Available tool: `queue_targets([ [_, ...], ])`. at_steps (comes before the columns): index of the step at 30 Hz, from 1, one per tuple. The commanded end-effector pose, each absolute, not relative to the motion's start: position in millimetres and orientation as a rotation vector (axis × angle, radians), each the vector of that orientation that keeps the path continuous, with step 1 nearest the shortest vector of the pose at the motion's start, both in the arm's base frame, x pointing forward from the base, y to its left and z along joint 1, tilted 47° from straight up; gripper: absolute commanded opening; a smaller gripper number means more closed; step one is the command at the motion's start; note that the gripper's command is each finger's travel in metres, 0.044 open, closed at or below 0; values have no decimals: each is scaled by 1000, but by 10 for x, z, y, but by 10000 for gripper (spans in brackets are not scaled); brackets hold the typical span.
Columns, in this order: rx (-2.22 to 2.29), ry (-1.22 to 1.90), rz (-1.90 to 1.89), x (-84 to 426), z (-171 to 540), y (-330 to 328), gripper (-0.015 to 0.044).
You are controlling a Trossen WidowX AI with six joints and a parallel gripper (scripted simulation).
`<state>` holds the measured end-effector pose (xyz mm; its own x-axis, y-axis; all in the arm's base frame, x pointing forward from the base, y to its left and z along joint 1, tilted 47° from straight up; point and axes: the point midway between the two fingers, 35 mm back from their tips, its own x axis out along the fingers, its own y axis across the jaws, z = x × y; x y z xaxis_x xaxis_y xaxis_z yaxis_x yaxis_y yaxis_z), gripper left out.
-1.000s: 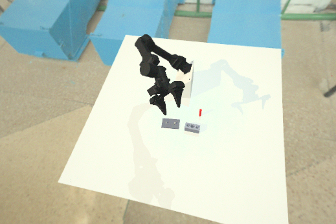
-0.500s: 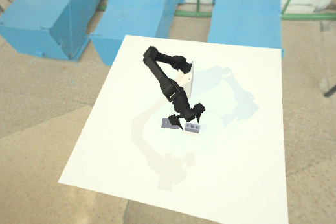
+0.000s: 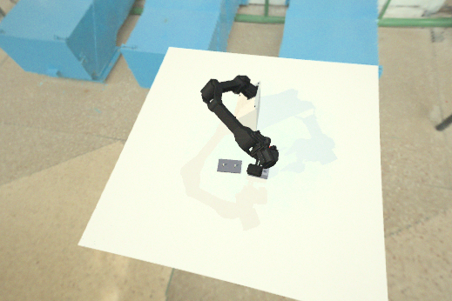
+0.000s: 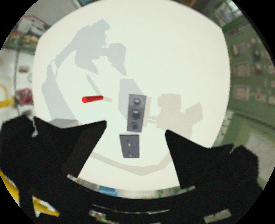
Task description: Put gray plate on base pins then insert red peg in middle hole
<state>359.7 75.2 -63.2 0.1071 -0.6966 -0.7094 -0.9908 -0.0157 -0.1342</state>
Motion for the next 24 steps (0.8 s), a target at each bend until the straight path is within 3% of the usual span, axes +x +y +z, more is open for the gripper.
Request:
queue_targets([
  [1, -1819, 1675, 647, 3568, -635, 698, 440],
  [24, -1820, 1676, 646, 3612, -1014, 365, 440],
])
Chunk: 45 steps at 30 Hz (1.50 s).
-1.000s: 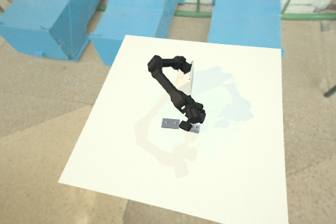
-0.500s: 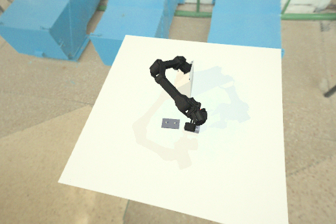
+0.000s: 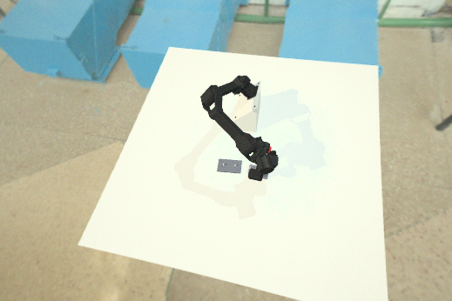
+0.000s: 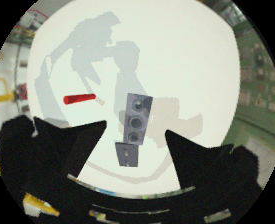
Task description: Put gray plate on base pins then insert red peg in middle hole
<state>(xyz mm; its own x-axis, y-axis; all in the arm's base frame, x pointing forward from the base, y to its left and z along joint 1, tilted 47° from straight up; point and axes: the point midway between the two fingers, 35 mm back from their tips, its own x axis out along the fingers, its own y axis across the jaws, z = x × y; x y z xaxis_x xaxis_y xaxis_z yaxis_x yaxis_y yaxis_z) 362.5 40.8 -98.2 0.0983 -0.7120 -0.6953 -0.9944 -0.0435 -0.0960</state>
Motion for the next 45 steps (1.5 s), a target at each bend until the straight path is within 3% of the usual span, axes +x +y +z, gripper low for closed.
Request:
queue_targets([
  [1, -1820, 1676, 646, 3613, -1020, 359, 440],
  [39, -1822, 1678, 644, 3669, -1419, -73, 440],
  [45, -1822, 1678, 644, 3669, -1419, -73, 282],
])
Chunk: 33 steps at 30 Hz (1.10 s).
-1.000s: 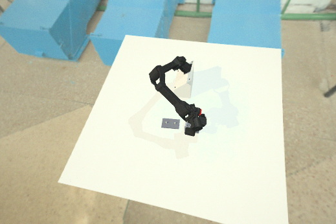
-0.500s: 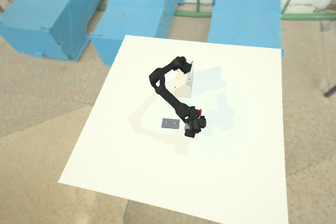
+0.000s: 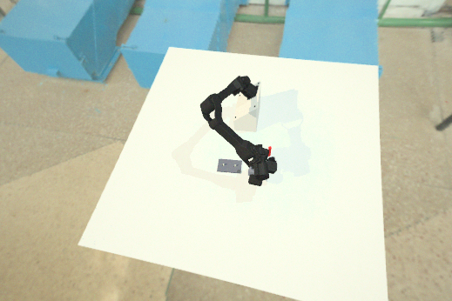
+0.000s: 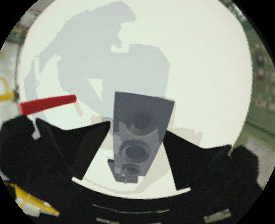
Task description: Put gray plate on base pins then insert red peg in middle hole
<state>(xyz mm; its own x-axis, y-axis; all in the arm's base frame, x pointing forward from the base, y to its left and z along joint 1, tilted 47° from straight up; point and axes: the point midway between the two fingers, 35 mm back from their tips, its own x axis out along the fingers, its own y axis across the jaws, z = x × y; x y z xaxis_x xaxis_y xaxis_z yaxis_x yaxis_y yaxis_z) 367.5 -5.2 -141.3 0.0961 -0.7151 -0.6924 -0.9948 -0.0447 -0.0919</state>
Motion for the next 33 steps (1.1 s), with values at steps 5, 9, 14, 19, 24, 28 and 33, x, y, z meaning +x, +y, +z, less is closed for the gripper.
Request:
queue_targets([
  [5, -1822, 1678, 644, 3669, -1419, -73, 151],
  [9, -1822, 1678, 644, 3669, -1419, -73, 125],
  [14, -1822, 1678, 644, 3670, -1416, -69, 52],
  [19, -1821, 1675, 646, 3680, -1335, 29, 0],
  [24, -1819, 1673, 649, 3686, -1236, 142, 0],
  [28, -1818, 1671, 651, 3685, -1155, 233, 0],
  [33, -1817, 1670, 652, 3679, -1050, 344, 0],
])
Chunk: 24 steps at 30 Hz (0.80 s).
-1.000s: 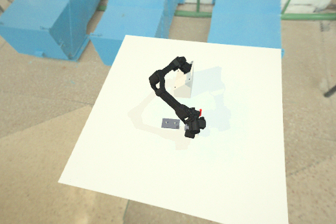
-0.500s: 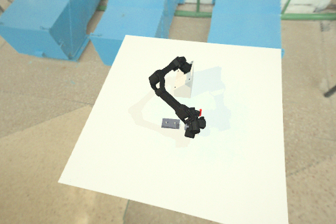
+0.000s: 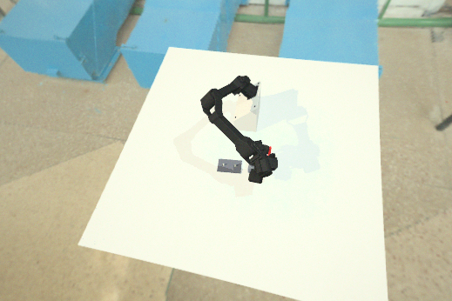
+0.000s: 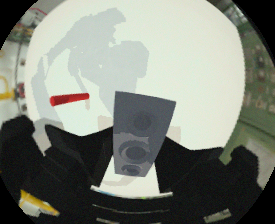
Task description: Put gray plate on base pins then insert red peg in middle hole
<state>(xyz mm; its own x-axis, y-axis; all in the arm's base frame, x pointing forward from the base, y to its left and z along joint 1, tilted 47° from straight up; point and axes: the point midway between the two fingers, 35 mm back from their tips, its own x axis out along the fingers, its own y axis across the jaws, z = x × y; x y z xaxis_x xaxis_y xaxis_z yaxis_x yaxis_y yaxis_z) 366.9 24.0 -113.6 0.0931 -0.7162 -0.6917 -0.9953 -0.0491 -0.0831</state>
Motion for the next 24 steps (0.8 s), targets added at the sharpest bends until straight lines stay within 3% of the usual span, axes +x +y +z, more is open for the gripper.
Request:
queue_targets([
  [1, -1817, 1670, 652, 3677, -1028, 366, 0],
  [24, -1818, 1674, 649, 3556, -496, 852, 0],
])
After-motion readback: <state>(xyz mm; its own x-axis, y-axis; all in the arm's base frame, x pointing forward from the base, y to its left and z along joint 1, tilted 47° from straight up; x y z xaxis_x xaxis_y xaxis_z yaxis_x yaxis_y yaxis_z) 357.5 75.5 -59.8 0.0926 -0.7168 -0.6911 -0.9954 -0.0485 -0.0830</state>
